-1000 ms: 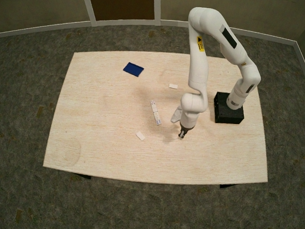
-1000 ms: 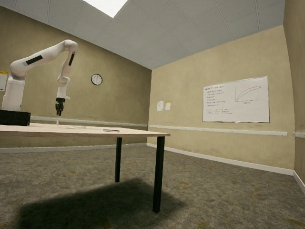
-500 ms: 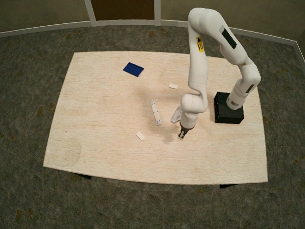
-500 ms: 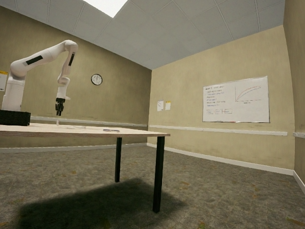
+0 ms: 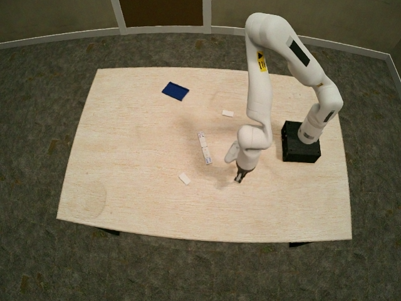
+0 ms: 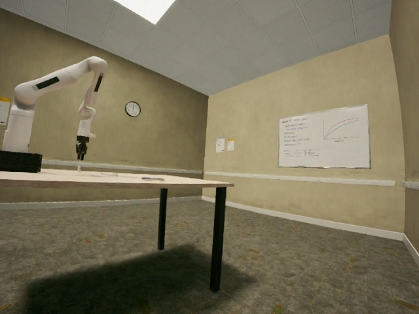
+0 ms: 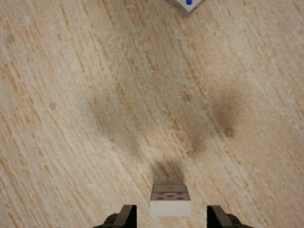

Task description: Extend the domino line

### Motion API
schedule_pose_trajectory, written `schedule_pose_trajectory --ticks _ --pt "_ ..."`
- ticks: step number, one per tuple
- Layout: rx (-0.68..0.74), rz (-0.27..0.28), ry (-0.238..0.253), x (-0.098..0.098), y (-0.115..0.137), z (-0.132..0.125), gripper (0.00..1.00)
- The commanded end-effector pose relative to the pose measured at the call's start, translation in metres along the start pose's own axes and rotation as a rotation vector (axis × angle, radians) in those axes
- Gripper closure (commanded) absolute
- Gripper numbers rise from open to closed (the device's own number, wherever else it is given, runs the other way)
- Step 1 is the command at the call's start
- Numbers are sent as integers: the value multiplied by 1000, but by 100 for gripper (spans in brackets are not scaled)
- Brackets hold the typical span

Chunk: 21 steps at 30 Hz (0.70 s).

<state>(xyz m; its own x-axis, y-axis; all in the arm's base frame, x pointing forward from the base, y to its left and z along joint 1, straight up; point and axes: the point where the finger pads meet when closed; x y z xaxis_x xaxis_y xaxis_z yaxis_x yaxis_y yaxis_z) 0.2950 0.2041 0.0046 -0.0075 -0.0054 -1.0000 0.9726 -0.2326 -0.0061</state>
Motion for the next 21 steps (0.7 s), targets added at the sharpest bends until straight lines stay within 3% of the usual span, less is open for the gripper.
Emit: schedule_pose_trajectory --ticks 1,21 --pt "0 1 1 2 0 0 52" --pt "0 1 1 16 0 0 52"
Point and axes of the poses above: the point where the finger pads meet when closed, its own x axis out along the fingers, its own z axis across the jaws, y = z × x, and after that the axes turned 11 degrees about -x, right-handed
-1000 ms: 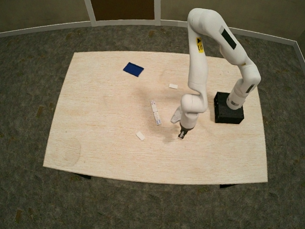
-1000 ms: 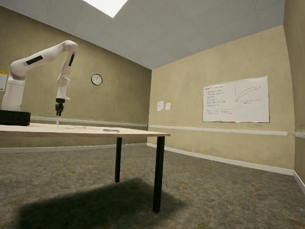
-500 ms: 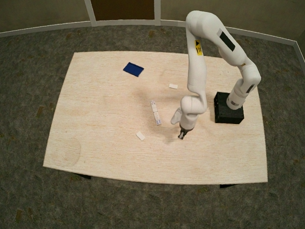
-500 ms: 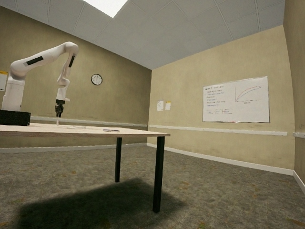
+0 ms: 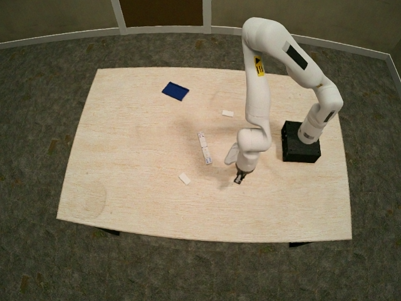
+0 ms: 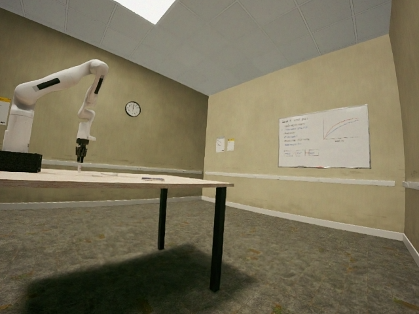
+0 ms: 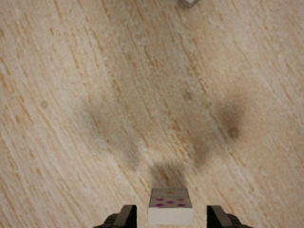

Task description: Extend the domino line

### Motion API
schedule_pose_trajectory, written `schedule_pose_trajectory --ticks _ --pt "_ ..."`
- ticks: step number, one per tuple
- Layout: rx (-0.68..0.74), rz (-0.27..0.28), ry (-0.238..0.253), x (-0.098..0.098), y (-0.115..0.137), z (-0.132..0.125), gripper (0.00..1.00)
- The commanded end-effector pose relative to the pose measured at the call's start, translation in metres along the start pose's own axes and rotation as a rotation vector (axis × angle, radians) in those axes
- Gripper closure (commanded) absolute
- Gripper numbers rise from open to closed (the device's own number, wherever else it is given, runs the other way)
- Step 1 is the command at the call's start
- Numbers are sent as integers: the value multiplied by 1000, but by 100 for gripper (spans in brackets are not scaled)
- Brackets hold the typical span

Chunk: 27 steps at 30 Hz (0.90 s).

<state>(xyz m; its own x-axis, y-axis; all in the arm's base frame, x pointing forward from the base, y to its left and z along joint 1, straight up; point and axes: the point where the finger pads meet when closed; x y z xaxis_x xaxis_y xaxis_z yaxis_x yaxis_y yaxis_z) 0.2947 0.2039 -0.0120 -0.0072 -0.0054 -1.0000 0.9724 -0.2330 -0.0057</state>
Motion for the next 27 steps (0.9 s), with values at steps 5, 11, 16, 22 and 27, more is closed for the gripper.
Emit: schedule_pose_trajectory --ticks 5,11,16,22,27 --pt "0 1 1 1 0 0 52" --pt "0 1 1 3 0 0 52" --pt "0 1 1 3 0 0 52" --pt "0 1 1 3 0 0 52" --pt "0 1 1 3 0 0 52"
Point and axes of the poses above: the point where the finger pads meet when closed, its own x axis out along the fingers, its own z axis across the jaws, y = z × x, and after that the axes turned 11 degrees about -x, right-handed
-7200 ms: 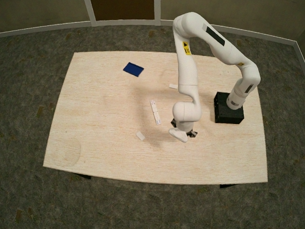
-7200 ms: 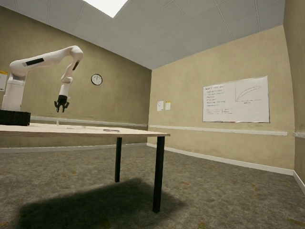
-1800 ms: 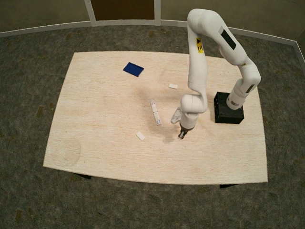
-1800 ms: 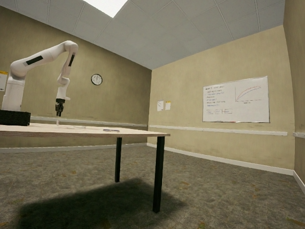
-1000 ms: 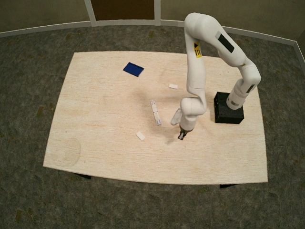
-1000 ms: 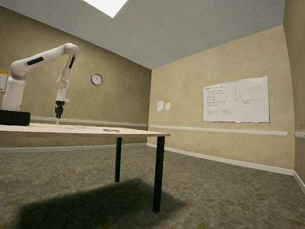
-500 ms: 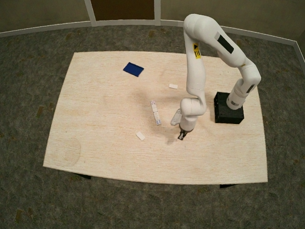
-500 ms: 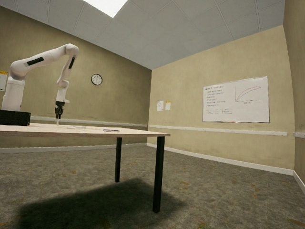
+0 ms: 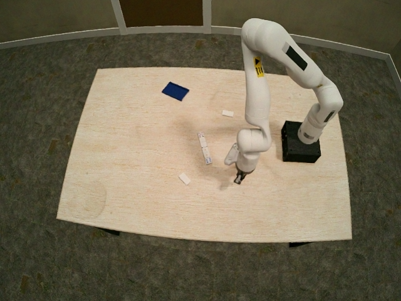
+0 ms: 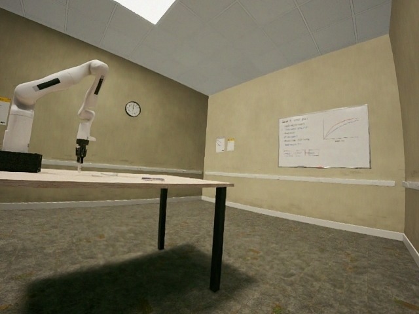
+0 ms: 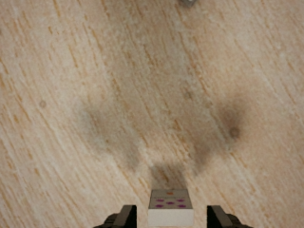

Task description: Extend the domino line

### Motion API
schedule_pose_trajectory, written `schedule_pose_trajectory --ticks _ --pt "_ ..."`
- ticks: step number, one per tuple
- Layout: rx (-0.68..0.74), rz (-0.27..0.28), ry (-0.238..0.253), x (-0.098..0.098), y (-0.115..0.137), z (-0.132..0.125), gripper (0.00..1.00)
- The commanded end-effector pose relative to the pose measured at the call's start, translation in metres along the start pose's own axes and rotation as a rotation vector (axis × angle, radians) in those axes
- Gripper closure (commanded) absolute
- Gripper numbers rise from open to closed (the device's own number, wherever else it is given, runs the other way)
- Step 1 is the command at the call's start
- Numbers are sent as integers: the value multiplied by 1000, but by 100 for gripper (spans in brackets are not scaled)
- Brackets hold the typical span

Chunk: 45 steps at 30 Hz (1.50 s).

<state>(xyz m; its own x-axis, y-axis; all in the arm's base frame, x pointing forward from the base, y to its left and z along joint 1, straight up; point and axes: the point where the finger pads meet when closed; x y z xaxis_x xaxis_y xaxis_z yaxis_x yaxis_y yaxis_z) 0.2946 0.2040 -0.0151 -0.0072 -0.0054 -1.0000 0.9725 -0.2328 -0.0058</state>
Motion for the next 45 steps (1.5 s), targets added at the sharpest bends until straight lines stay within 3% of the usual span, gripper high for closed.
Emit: schedule_pose_trajectory --ticks 1,29,45 --pt "0 1 1 0 0 0 52" --pt "0 1 1 0 0 0 52" --pt "0 1 1 10 0 0 52"
Point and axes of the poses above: the point where the finger pads meet when closed, its own x axis out along the fingers, its own z axis across the jaws, y = z × x, and after that the axes turned 11 degrees about -x, right-handed
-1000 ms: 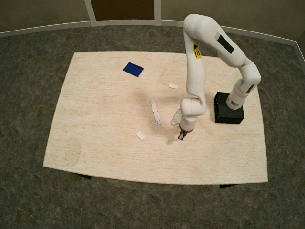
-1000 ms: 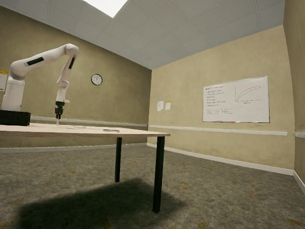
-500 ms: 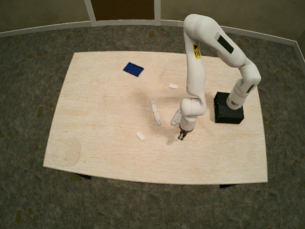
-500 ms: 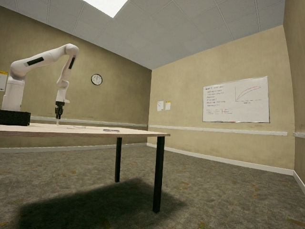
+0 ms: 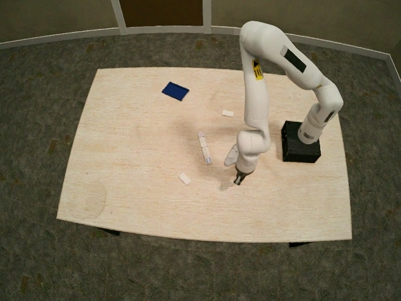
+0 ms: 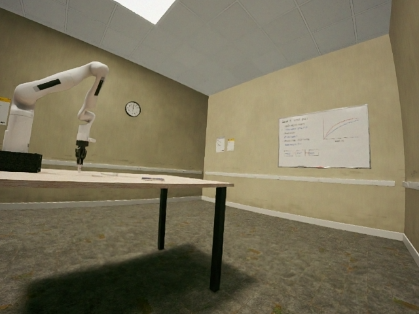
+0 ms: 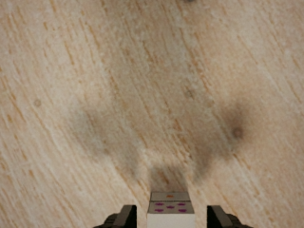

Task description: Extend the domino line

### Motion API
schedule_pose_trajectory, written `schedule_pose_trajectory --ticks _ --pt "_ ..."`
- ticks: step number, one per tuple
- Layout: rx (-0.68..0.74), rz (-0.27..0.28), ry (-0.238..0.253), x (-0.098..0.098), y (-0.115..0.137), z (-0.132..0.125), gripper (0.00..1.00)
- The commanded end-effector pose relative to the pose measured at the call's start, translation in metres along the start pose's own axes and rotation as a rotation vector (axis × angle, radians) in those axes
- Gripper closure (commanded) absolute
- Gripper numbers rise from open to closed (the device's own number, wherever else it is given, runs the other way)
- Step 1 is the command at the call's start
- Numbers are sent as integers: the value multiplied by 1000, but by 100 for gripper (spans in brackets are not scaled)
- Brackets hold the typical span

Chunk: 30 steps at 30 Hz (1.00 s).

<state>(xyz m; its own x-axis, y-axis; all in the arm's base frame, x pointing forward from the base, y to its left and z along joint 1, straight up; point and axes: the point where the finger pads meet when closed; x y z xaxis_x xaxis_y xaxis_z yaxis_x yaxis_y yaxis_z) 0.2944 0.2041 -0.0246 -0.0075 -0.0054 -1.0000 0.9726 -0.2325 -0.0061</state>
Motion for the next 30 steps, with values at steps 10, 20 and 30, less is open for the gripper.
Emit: schedule_pose_trajectory --ticks 10,20,30 --pt "0 1 1 4 0 0 52" --pt "0 1 1 4 0 0 52" --pt "0 1 1 4 0 0 66"
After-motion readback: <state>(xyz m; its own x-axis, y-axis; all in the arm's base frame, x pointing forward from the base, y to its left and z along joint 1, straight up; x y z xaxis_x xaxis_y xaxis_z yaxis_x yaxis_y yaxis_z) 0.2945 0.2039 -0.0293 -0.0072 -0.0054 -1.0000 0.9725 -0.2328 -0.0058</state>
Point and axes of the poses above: the point where the finger pads meet when closed, its own x axis out along the fingers, its own z axis across the jaws, y = z × x, and after that the axes turned 11 degrees about -x, right-handed
